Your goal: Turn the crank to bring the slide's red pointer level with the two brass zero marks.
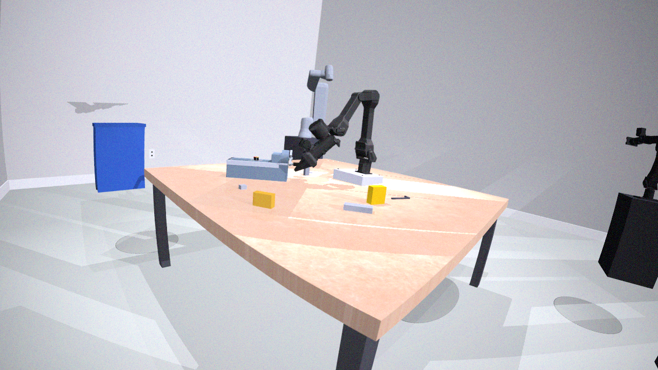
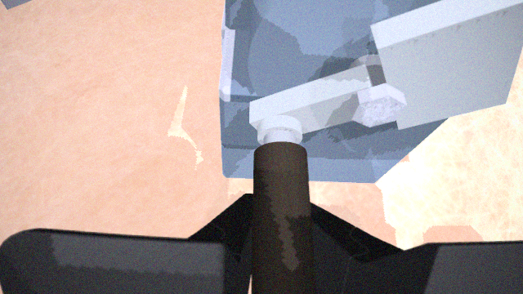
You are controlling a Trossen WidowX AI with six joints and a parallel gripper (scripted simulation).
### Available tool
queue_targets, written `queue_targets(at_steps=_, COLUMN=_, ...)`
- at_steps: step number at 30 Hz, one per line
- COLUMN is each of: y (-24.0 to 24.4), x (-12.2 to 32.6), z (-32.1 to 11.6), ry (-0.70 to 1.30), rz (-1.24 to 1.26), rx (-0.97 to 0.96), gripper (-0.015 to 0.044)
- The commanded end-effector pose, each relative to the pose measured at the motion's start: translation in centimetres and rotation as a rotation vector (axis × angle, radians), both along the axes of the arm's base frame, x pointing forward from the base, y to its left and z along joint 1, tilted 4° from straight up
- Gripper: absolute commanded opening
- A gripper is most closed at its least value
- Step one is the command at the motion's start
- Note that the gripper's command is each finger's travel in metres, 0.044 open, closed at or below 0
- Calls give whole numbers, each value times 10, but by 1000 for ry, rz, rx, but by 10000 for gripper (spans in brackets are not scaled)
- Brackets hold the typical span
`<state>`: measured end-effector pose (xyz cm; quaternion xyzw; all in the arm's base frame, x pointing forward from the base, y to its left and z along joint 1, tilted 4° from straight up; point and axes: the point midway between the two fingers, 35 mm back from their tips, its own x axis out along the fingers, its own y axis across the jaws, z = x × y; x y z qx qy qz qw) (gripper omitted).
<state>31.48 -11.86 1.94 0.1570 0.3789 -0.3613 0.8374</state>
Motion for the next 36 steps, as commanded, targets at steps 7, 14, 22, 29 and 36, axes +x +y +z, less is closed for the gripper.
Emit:
queue_targets(at_steps=7, y=4, x=4, z=11, ry=-19, rz=8, rx=-3, gripper=0)
queue_targets(at_steps=14, y=5, x=5, z=16, ry=-19, rz=8, rx=-3, gripper=0)
queue_targets(at_steps=22, y=4, x=5, z=24, ry=-19, rz=8, rx=-3, gripper=0)
queue_targets(at_steps=29, y=1, x=2, z=33, ry=-19, rz=8, rx=-3, gripper=0)
queue_targets(at_steps=36, y=-4, x=-2, z=41, ry=-19, rz=8, rx=-4, gripper=0)
